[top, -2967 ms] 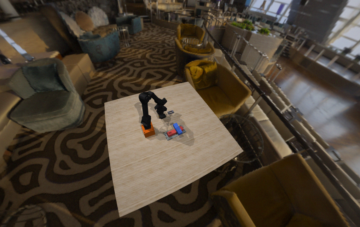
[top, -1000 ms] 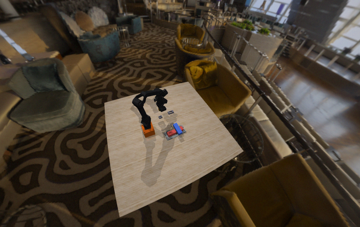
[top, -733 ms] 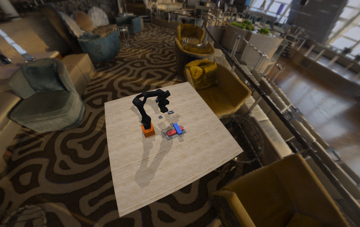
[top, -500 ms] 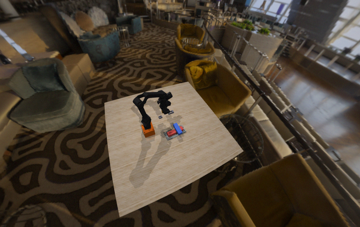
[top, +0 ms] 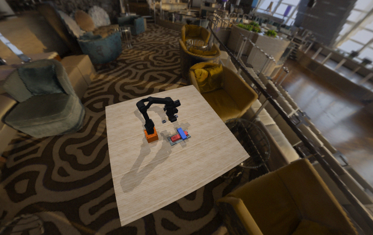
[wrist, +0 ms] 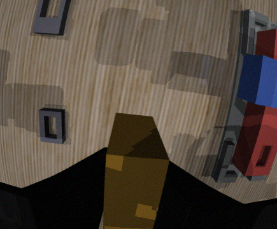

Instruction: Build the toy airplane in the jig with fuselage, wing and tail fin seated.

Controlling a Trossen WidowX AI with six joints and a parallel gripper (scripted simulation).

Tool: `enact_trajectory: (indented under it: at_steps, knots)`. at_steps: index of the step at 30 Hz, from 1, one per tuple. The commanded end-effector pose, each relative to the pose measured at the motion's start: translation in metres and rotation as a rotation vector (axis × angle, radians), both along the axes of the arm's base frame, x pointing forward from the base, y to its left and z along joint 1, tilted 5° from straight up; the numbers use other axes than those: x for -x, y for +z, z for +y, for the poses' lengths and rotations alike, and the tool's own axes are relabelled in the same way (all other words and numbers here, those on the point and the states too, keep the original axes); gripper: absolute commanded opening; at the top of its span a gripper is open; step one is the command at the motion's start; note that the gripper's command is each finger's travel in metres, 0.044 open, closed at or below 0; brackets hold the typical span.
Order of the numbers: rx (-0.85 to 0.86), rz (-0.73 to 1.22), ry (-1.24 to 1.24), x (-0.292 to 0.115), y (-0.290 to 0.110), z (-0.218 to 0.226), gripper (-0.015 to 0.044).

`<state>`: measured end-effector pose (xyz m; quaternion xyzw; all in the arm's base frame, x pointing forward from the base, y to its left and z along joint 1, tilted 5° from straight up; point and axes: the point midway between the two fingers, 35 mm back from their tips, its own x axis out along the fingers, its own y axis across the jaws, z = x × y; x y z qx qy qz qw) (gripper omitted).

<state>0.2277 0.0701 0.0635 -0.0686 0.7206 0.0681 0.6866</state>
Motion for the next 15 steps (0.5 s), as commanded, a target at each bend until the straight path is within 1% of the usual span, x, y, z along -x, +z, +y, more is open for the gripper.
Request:
enact_trajectory:
  at_steps: [1,15]
  knots:
    - [0.001,0.001,-0.007,-0.003,-0.002,-0.011,0.0]
    - [0.004,-0.001,-0.015,-0.011,-0.01,-0.053,0.0]
